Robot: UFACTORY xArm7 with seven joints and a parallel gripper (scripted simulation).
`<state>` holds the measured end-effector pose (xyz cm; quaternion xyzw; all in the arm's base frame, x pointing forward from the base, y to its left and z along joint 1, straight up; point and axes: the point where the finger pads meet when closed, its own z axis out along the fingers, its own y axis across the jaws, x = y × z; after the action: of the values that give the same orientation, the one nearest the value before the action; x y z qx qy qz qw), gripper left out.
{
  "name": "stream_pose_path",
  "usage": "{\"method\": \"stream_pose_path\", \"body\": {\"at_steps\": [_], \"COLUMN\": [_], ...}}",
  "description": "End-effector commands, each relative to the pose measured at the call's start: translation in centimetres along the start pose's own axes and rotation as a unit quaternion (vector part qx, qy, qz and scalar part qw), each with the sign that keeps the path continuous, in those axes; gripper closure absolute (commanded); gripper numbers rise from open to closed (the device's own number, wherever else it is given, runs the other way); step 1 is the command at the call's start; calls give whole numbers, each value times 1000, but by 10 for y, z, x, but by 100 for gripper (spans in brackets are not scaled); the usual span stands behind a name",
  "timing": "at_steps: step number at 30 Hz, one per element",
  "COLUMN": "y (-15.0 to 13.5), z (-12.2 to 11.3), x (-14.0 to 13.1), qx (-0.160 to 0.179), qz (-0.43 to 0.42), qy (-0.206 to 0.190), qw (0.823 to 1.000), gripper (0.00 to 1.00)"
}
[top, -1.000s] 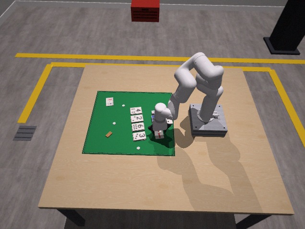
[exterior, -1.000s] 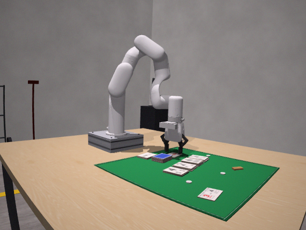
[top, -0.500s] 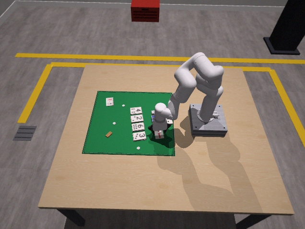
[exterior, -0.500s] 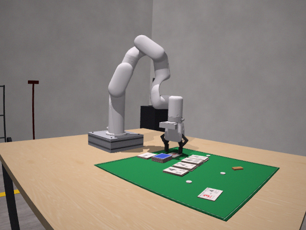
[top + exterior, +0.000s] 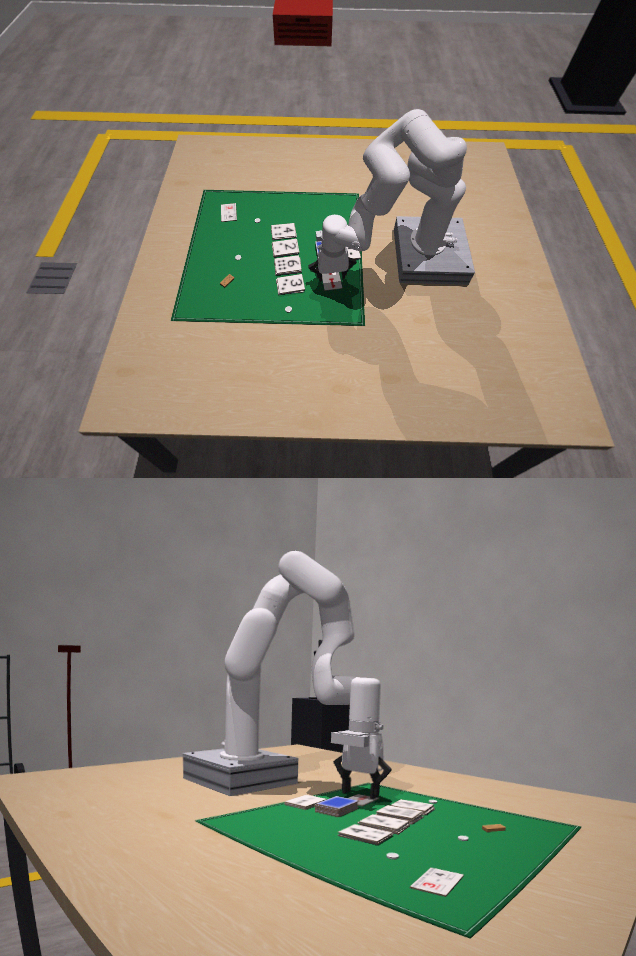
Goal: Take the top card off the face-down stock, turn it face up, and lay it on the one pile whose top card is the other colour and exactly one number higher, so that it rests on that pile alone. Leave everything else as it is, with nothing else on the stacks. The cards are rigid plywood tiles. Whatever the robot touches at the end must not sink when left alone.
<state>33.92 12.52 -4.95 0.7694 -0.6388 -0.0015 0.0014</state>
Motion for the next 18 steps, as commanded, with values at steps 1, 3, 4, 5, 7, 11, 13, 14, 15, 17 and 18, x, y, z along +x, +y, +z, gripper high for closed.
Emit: {"method": "stream_pose_path", "body": {"at_steps": [1, 3, 4, 5, 7, 11, 13, 14, 15, 17, 18], "y": [-2, -2, -2, -2, -2, -2, -3, -3, -3, -3, -3], "z": [1, 1, 1, 2, 3, 5, 6, 6, 6, 7, 7], "x": [0, 0, 0, 0, 0, 0, -1, -1, -1, -1, -1], "qx": [2, 2, 2, 2, 2, 2, 2, 2, 2, 2, 2], "qz": [0, 0, 0, 0, 0, 0, 0, 0, 0, 0, 0], "qy": [0, 0, 0, 0, 0, 0, 0, 0, 0, 0, 0], "qw": [1000, 1000, 1000, 1000, 1000, 1000, 1000, 1000, 1000, 1000, 1000], "gripper": [13, 13, 13, 13, 13, 13, 13, 13, 13, 13, 13]}}
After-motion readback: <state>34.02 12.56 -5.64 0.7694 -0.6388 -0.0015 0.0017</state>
